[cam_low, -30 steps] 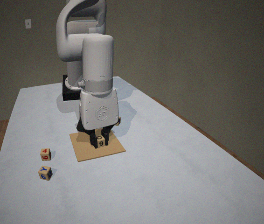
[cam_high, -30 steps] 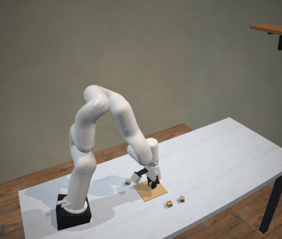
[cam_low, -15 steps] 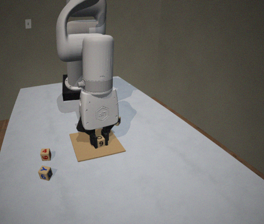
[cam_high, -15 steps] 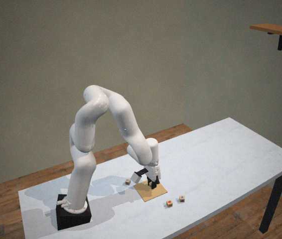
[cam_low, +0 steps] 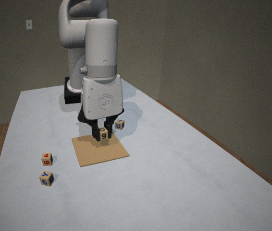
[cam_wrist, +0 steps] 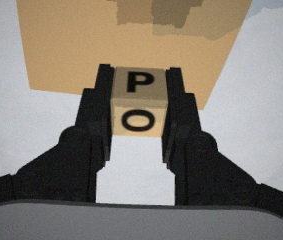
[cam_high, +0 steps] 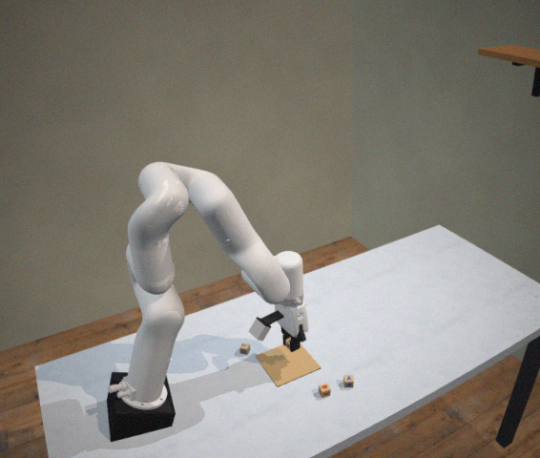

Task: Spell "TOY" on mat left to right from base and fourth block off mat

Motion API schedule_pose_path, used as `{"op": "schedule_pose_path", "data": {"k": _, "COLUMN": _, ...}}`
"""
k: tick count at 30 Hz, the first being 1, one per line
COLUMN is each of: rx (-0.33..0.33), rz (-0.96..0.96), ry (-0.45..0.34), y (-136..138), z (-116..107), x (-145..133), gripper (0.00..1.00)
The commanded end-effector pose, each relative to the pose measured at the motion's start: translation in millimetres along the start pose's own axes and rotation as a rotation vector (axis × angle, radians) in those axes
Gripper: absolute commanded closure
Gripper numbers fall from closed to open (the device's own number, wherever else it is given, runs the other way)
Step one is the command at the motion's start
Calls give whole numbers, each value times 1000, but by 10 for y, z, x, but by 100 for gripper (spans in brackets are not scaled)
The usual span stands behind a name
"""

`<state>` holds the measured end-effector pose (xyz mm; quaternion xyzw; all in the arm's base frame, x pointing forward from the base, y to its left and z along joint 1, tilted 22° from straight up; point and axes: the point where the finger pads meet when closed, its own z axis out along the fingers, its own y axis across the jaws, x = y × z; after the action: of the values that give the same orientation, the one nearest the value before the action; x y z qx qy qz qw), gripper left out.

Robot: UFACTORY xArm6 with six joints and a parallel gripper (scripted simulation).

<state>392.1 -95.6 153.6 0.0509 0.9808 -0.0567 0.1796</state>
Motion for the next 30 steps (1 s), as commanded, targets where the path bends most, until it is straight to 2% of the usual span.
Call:
{"op": "schedule_pose_path", "data": {"k": 1, "rx": 0, "rz": 0, "ry": 1, "y": -4, "z": -449, "x": 5, "gripper": 79}}
{"op": "schedule_pose_path", "data": {"k": 8, "rx": 0, "rz": 0, "ry": 1, "y": -4, "z": -599, "x": 5, "gripper": 79}}
{"op": "schedule_pose_path", "data": {"k": 21, "rx": 0, "rz": 7, "ry": 1, "y": -5, "z": -605, "x": 5, "gripper": 79}}
{"op": "schedule_pose_path", "data": {"k": 30, "rx": 0, "rz": 222, "ry": 1, "y": -17, "z": -606, "x": 31, "gripper": 79}}
